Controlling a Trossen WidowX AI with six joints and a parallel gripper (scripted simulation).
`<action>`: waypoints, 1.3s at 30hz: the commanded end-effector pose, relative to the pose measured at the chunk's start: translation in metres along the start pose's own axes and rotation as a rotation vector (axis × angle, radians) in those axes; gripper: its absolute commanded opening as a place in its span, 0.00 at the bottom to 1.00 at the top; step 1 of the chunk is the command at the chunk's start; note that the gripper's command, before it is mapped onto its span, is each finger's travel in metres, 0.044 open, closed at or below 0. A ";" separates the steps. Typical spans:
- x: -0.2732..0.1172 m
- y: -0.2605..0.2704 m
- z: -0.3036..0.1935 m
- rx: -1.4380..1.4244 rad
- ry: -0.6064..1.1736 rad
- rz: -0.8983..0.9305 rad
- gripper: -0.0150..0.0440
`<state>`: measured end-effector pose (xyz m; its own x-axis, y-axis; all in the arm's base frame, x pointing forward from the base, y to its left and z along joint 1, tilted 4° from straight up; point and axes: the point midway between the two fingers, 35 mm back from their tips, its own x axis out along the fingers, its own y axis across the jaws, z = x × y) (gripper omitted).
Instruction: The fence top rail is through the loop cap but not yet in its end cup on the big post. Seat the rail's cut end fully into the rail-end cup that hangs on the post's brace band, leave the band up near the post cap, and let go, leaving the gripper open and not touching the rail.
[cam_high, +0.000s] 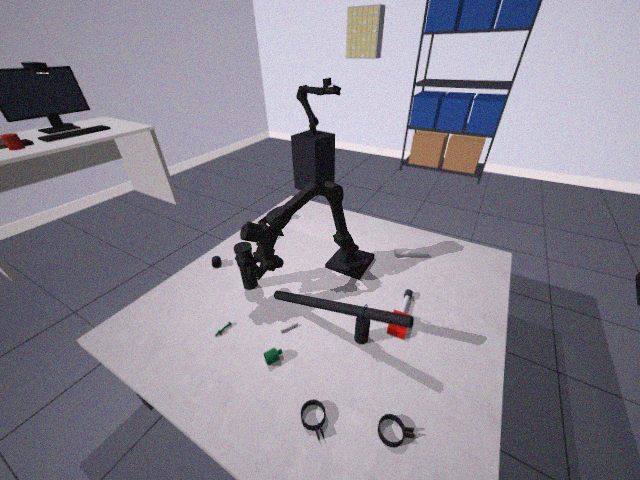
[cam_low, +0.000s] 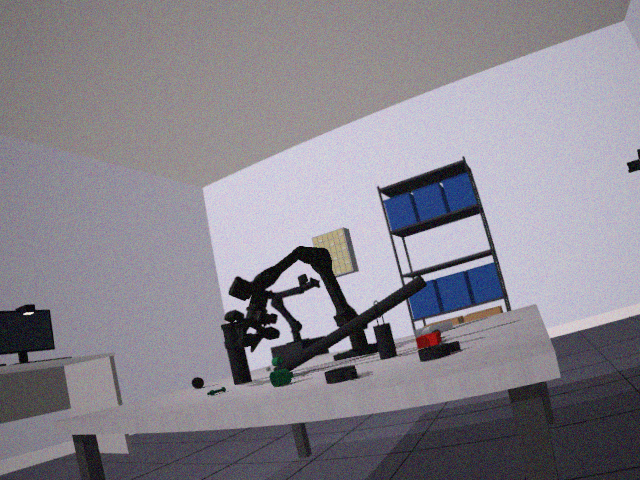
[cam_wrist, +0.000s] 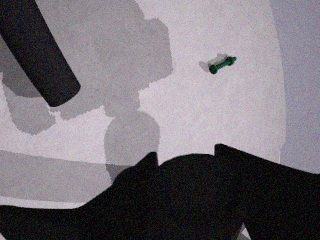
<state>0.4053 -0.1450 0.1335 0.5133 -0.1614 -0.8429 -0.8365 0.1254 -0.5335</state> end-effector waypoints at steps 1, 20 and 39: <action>-0.001 0.004 0.000 -0.031 -0.020 0.002 0.25; -0.008 0.018 -0.002 -0.179 -0.104 0.003 0.25; -0.014 0.028 -0.005 -0.296 -0.171 0.004 0.25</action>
<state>0.3765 -0.1440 0.1317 0.5156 -0.0078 -0.8568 -0.8482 -0.1464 -0.5091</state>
